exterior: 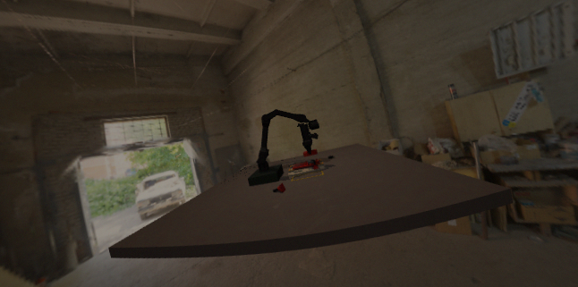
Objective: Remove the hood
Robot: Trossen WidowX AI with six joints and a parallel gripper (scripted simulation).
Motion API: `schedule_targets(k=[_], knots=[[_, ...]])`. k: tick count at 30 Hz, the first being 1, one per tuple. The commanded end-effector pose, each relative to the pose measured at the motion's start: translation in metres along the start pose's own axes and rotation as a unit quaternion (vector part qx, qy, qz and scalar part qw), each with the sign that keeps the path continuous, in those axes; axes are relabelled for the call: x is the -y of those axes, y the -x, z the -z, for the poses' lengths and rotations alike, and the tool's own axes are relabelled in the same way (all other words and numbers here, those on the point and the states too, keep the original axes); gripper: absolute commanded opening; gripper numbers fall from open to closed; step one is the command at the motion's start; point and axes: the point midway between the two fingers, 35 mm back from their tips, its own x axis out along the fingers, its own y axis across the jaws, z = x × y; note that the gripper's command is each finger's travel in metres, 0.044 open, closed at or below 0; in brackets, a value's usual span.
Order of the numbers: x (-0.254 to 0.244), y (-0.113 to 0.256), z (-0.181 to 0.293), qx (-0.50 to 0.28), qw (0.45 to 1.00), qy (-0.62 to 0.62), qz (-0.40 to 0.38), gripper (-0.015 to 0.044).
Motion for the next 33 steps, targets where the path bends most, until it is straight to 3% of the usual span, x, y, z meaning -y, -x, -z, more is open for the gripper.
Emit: schedule_targets(k=[1, 33], knots=[[0.018, 0.001, 0.001, 0.001, 1.0, 0.002, -0.001, 0.0], [0.172, 0.008, 0.037, -0.007, 1.0, 0.005, 0.013, 0.0]])
